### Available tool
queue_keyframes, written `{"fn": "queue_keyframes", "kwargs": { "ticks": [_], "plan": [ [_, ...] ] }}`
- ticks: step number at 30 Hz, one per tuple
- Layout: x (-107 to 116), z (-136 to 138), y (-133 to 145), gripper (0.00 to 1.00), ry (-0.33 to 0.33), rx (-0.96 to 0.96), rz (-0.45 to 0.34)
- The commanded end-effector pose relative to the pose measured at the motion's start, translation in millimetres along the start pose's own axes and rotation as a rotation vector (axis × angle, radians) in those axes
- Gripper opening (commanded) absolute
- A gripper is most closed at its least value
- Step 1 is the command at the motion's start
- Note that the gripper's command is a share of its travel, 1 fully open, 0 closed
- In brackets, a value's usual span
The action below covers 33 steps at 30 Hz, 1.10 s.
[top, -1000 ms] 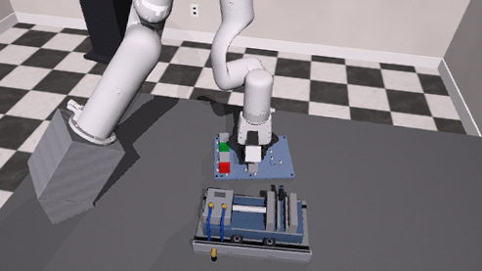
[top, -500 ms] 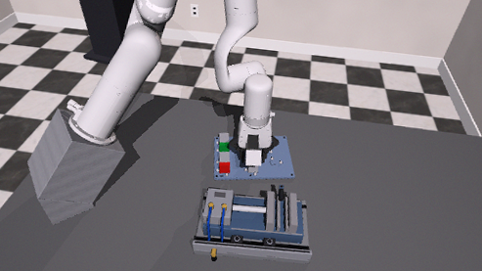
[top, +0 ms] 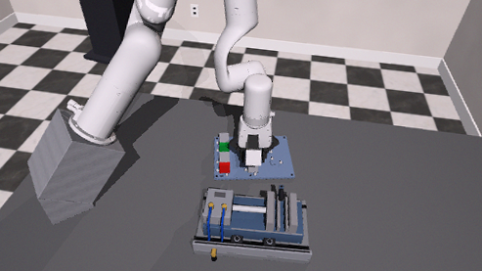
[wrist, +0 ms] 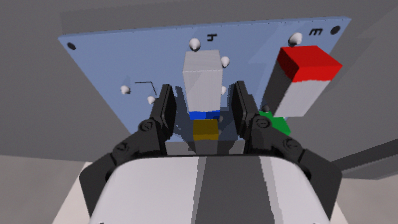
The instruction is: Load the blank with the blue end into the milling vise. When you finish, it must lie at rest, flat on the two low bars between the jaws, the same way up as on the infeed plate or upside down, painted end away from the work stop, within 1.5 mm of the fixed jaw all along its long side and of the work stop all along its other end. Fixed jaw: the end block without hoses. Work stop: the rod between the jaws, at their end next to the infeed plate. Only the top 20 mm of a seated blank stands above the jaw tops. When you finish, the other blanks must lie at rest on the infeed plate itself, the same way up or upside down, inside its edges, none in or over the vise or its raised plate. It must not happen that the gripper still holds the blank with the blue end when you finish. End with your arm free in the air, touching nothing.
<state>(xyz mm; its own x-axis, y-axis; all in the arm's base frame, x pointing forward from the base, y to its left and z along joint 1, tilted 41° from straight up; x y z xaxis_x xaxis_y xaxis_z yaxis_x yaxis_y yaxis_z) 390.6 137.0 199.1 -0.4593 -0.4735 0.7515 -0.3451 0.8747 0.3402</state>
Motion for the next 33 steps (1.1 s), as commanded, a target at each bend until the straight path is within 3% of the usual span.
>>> {"fn": "queue_keyframes", "kwargs": {
  "ticks": [1,33],
  "plan": [
    [3.4,-0.7,0.1,0.64,-0.002,0.0,0.0],
    [8.2,-0.5,0.1,0.64,-0.002,0.0,0.0]
  ]
}}
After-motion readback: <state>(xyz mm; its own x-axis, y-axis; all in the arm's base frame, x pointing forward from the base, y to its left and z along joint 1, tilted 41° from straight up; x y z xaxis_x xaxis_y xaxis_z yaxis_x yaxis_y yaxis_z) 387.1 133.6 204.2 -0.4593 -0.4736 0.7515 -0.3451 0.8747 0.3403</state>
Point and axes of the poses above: the point where the finger pads meet when closed, its own x axis back along the fingers, its own z axis across the jaws, y = z × x, the point moved 6 cm from there along x, back along the fingers, and after that the axes turned 1 degree about -x, right-handed, at the moved point
